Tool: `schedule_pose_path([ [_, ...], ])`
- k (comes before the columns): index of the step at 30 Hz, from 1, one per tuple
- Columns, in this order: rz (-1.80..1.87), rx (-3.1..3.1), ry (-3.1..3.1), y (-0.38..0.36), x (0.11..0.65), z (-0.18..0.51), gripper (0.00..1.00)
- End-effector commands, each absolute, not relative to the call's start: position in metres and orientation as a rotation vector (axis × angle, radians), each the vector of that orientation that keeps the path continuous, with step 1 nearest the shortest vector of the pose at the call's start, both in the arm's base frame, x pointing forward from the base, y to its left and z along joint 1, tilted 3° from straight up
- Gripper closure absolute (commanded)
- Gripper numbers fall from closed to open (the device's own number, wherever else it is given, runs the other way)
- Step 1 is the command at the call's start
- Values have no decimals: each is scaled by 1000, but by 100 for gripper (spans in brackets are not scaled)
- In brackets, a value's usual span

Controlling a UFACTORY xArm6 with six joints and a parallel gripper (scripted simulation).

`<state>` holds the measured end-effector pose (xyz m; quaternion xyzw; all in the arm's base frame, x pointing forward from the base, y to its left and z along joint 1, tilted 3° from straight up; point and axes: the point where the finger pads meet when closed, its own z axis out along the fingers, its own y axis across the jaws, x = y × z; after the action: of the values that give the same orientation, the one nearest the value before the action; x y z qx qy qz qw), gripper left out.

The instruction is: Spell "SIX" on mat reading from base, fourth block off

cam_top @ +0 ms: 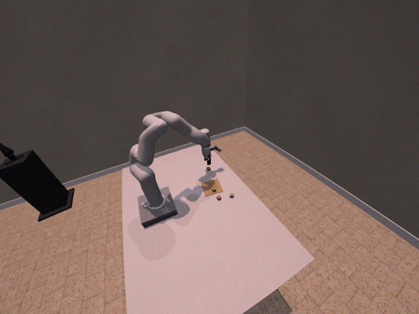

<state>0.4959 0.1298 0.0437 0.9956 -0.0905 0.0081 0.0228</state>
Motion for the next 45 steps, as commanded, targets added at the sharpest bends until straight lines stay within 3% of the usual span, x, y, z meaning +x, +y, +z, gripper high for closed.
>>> schedule_pose_path([
  [1,31,3086,-275,131,498,46,37],
  [45,30,3086,-275,131,498,40,37],
])
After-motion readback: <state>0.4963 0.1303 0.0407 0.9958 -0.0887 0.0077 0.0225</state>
